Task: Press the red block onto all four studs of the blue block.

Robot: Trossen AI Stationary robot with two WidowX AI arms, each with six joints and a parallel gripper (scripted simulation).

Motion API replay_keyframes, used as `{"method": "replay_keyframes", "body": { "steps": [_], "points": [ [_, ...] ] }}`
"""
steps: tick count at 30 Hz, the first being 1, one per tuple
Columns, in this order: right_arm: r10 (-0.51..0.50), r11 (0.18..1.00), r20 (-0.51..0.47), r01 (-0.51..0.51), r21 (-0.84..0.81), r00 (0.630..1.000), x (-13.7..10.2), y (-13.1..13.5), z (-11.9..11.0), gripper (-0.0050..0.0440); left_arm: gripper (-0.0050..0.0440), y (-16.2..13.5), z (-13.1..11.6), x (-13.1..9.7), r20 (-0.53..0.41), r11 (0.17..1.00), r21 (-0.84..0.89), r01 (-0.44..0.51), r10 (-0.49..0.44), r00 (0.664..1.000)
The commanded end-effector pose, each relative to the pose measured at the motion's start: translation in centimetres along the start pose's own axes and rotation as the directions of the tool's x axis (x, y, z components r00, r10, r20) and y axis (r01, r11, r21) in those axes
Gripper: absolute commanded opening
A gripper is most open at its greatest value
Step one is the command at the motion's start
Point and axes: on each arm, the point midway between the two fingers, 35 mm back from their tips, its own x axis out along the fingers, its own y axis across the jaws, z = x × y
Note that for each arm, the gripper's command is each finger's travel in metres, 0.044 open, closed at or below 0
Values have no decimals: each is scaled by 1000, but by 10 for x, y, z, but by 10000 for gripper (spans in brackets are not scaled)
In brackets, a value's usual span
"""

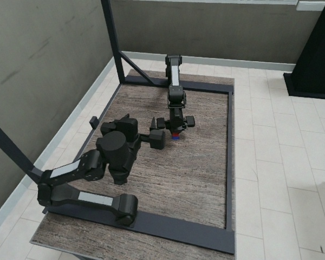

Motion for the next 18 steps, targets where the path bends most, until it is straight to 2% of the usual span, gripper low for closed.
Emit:
{"method": "replay_keyframes", "body": {
  "steps": [1, 18],
  "points": [
    [2, 1000, 1, -2, -1, 1000, 0, 0, 1, 400, -50, -1, 3, -1, 9, 1000, 3, 3, -3, 1000],
    [2, 1000, 1, -2, -1, 1000, 0, 0, 1, 400, -50, -1, 3, 3, 0, 1000, 4, 3, -3, 1000]
  ]
}}
